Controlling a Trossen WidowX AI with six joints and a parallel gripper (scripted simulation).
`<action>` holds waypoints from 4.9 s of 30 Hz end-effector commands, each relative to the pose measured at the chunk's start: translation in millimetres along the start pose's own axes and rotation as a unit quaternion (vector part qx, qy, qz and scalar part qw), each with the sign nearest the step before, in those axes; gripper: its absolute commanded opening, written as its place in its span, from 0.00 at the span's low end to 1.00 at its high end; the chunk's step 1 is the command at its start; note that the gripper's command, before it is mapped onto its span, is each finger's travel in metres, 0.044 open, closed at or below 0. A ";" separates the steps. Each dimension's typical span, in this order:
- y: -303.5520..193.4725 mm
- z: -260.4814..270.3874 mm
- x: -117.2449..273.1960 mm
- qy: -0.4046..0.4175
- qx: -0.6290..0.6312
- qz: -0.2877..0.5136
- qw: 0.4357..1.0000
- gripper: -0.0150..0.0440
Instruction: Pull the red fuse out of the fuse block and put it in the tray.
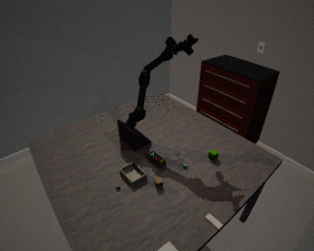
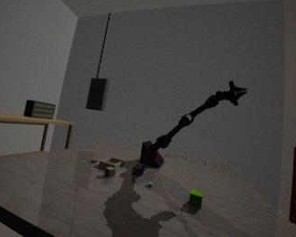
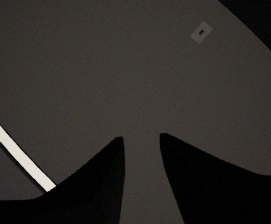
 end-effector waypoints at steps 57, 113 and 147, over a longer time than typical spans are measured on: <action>463.7 291.1 387.0 0.705 -0.555 -0.397 0.194 0.36; 499.8 227.0 495.1 0.738 -0.595 -0.302 -0.102 0.36; 507.4 222.8 497.2 0.738 -0.593 -0.304 -0.100 0.25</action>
Point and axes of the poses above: the point midway between the two fingers, 35 mm back from their tips, its own x axis back along the fingers, its own z axis across the jaws, y = z × x, the point moved 8 cm from there along x, back along the fingers, and after that the axes turned 8 degrees about -x, right-handed, at the moved point
